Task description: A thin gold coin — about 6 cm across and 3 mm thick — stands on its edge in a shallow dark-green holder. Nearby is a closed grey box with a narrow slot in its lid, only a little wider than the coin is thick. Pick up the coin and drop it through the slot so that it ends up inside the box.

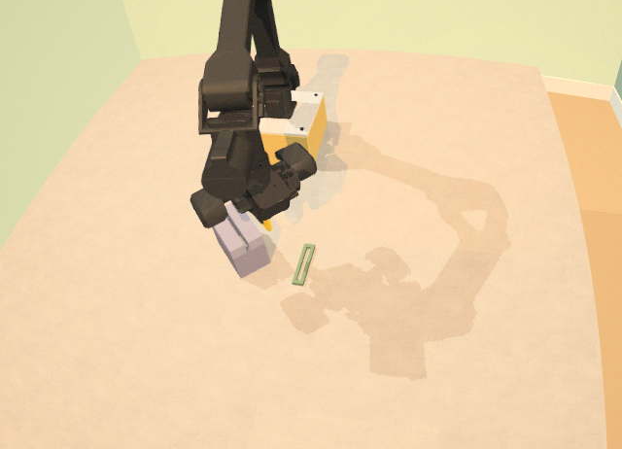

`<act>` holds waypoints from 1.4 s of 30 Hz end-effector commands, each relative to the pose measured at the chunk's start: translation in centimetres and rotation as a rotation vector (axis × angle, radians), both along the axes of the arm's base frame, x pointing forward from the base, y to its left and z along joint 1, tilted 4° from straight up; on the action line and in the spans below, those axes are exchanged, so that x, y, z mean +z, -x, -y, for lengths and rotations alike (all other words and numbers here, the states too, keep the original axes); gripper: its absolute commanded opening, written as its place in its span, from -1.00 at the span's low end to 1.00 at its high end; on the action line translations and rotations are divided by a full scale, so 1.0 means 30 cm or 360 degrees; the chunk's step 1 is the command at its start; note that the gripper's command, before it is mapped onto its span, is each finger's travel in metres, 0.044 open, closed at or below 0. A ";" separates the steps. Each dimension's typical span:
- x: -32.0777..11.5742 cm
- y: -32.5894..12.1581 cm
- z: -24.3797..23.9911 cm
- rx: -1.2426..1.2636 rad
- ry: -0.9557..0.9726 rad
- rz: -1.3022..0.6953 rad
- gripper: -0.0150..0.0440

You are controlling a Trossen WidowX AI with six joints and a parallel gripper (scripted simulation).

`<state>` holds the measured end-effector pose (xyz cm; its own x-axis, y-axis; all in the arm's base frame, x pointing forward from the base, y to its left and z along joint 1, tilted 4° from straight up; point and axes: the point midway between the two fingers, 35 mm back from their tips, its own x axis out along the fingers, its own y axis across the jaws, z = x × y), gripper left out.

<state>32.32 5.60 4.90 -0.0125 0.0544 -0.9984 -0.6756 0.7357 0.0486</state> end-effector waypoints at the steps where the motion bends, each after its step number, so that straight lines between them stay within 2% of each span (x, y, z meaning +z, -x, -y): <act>1: 0.005 0.005 0.038 0.0004 0.0005 0.0013 -0.49; 21: -0.005 0.040 0.205 0.0004 0.0012 0.0010 -0.49; 42: -0.007 0.040 0.204 0.0001 0.0007 -0.0003 -0.49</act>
